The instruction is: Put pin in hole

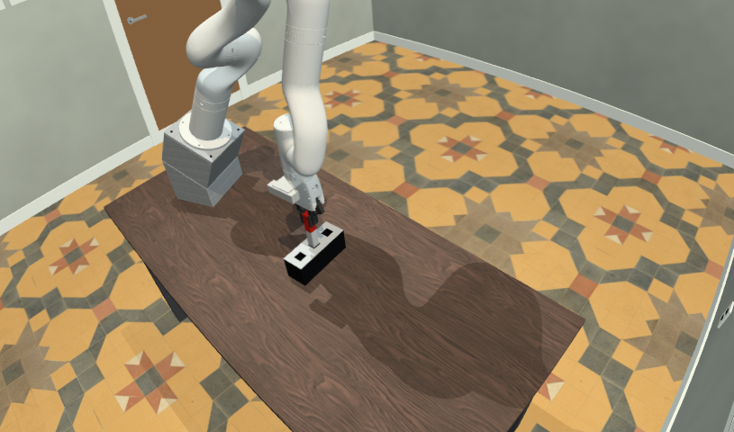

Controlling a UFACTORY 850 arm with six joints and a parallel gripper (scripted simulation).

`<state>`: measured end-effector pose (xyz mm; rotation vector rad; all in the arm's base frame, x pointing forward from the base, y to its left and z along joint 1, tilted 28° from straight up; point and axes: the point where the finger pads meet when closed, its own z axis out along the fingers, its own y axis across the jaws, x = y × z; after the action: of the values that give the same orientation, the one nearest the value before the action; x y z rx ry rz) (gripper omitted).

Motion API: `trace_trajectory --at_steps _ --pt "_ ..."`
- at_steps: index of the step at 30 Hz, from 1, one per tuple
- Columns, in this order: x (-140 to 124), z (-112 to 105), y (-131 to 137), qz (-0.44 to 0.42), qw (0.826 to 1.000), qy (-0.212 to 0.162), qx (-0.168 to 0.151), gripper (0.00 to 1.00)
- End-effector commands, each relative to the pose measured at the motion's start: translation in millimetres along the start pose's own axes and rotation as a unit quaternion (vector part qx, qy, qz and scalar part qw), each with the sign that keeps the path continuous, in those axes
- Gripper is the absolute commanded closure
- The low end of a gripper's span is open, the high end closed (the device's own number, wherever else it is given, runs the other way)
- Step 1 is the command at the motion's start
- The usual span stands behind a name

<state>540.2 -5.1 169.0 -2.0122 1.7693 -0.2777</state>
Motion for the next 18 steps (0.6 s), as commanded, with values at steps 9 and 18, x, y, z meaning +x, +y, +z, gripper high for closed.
trace_trajectory --at_steps 9,18 --pt "-1.1 -0.4 -2.3 0.0 1.0 0.0 0.001 1.0" --pt "-1.1 -0.4 -2.3 0.0 1.0 0.0 0.001 1.0"
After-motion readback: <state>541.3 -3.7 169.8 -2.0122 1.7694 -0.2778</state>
